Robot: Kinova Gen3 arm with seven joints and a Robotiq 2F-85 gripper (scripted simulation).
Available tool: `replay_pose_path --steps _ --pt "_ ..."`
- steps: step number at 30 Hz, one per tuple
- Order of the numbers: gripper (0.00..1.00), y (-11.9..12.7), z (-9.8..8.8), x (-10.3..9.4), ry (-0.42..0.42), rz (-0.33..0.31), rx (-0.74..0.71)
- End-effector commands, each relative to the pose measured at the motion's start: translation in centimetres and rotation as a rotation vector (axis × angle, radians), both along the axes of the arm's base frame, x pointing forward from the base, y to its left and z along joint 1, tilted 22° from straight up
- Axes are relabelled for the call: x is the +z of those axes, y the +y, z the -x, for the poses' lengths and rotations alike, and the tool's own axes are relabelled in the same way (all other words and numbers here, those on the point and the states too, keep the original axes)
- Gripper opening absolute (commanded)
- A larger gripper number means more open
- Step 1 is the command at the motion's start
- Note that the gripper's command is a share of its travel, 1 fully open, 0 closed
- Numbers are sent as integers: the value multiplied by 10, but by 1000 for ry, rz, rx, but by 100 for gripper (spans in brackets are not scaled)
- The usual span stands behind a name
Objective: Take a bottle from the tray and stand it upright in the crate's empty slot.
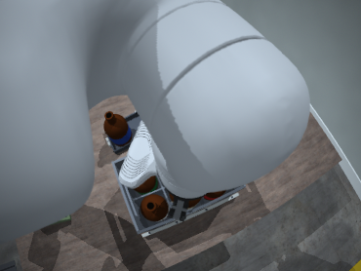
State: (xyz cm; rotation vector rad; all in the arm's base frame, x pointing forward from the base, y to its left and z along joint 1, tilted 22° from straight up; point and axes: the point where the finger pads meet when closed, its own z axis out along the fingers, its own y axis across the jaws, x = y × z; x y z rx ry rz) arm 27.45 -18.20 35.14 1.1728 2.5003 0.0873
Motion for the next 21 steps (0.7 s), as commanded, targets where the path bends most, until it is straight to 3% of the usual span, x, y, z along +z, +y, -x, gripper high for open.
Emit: replay_pose_path --steps 1,21 --pt "0 1 -1 -3 3 1 2" --pt "0 0 -3 -8 3 1 2"
